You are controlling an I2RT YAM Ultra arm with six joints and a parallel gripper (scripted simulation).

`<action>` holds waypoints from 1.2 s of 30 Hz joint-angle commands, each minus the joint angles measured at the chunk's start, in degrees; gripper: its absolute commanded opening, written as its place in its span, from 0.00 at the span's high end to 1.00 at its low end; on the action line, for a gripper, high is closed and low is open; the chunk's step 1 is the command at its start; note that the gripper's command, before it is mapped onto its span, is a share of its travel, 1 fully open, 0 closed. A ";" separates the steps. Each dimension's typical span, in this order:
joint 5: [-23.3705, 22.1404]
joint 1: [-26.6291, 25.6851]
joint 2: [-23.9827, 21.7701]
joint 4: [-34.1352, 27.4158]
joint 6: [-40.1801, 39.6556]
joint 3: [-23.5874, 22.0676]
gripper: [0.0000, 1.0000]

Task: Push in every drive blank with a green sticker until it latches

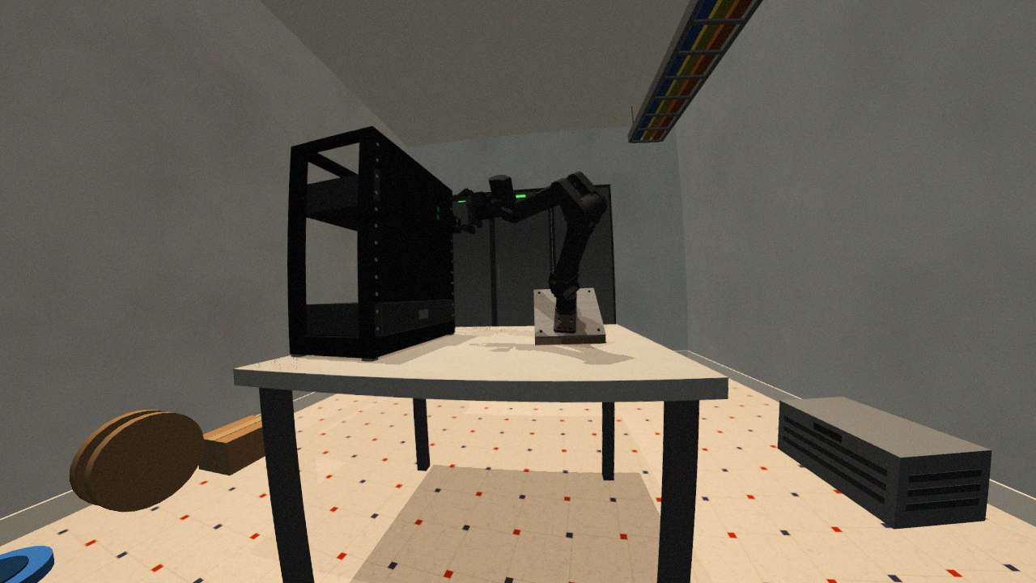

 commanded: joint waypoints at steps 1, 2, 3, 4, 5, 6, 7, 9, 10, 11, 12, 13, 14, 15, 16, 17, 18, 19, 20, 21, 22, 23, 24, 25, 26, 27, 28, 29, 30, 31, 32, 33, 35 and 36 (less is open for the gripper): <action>-2.35 -3.46 3.24 3.53 -0.63 -1.38 0.00; -3.25 -4.41 4.43 4.63 -0.85 -1.49 0.00; -4.19 -5.41 5.75 5.78 -1.08 -1.54 0.00; -5.14 -6.41 7.17 6.98 -1.34 -1.54 0.00; -5.14 -6.41 7.17 6.98 -1.34 -1.54 0.00; -5.14 -6.41 7.17 6.98 -1.34 -1.54 0.00; -6.28 -7.49 9.29 8.74 -1.54 0.04 0.00; -8.04 -9.45 12.27 10.89 -2.34 1.37 0.00; -8.91 -10.38 13.83 12.02 -2.60 1.58 0.00; -9.74 -11.25 15.41 13.10 -2.77 1.86 0.00; -10.53 -12.06 16.98 14.14 -2.92 2.20 0.00; -11.27 -12.80 18.51 15.10 -3.06 2.61 0.00; -11.95 -13.46 19.97 15.97 -3.17 3.06 0.00; -12.56 -14.05 21.34 16.77 -3.26 3.53 0.00; -13.12 -14.56 22.58 17.50 -3.31 3.98 0.00; -13.60 -15.00 23.67 18.14 -3.33 4.39 0.00; -14.01 -15.36 24.61 18.71 -3.33 4.76 0.00; -14.35 -15.65 25.39 19.20 -3.31 5.07 0.00; -14.61 -15.87 26.00 19.62 -3.26 5.32 0.00; -14.81 -16.03 26.47 19.95 -3.21 5.51 0.00; -14.81 -16.03 26.47 19.95 -3.21 5.51 0.00; -14.81 -16.03 26.47 19.95 -3.21 5.51 0.00; -14.99 -16.10 25.15 20.58 -2.93 5.56 0.00; -15.06 -16.17 25.99 20.65 -2.92 5.68 0.00; -15.09 -16.20 26.42 20.73 -2.88 5.73 0.00; -15.10 -16.21 26.52 20.80 -2.83 5.77 0.00; -15.10 -16.21 26.56 20.85 -2.79 5.79 0.00; -15.11 -16.20 26.59 20.89 -2.76 5.82 0.00; -15.11 -16.20 26.61 20.93 -2.73 5.84 0.00; -14.94 -16.20 26.63 20.96 -2.70 5.84 0.00; -14.84 -16.21 26.64 20.98 -2.69 5.85 0.00; -14.79 -16.20 26.67 20.41 -2.65 5.86 0.00; -14.78 -16.20 26.68 20.28 -2.64 5.86 0.00; -14.78 -16.20 26.67 20.28 -2.64 5.86 0.00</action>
